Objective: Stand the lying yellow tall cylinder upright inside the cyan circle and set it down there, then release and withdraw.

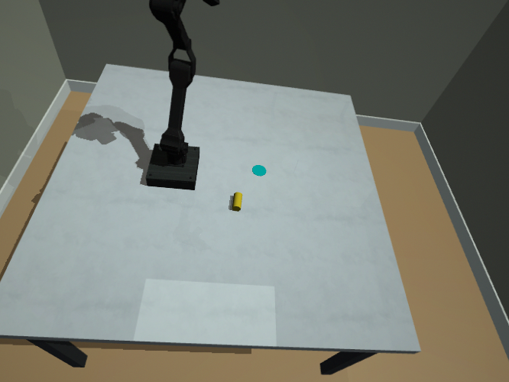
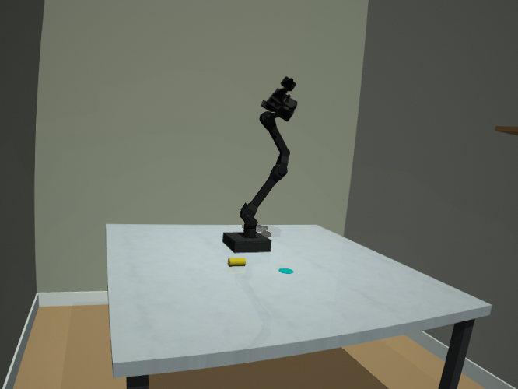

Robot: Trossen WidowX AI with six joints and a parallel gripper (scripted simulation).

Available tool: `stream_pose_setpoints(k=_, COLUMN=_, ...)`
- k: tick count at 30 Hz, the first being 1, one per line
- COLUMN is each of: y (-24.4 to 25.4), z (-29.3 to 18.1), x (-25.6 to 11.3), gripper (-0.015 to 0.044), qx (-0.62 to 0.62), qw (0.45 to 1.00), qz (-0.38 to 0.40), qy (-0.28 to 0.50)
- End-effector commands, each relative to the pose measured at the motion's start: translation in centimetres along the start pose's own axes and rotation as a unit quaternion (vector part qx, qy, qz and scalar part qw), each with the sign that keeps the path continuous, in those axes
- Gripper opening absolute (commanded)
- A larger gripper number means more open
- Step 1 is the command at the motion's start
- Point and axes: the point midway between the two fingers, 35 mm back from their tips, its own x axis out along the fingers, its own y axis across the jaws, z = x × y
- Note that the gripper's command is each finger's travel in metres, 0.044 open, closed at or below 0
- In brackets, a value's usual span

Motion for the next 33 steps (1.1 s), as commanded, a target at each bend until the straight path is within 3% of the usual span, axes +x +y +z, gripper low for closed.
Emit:
stream_pose_setpoints(k=1, y=1.0, z=-4.6, x=-0.9, gripper=0.0309, qx=0.06, qw=0.997, qz=-0.038, qy=0.029)
stream_pose_setpoints(k=10, y=6.9, z=-13.2, x=-1.5, gripper=0.0309, qx=0.182, qw=0.975, qz=-0.07, qy=0.102)
stream_pose_setpoints(k=18, y=15.8, z=-18.1, x=-0.8, gripper=0.0309, qx=0.28, qw=0.944, qz=-0.035, qy=0.169)
stream_pose_setpoints(k=26, y=27.0, z=-19.0, x=0.6, gripper=0.0309, qx=0.358, qw=0.906, qz=0.059, qy=0.218)
stream_pose_setpoints(k=33, y=37.0, z=-16.0, x=1.7, gripper=0.0309, qx=0.401, qw=0.867, qz=0.182, qy=0.231)
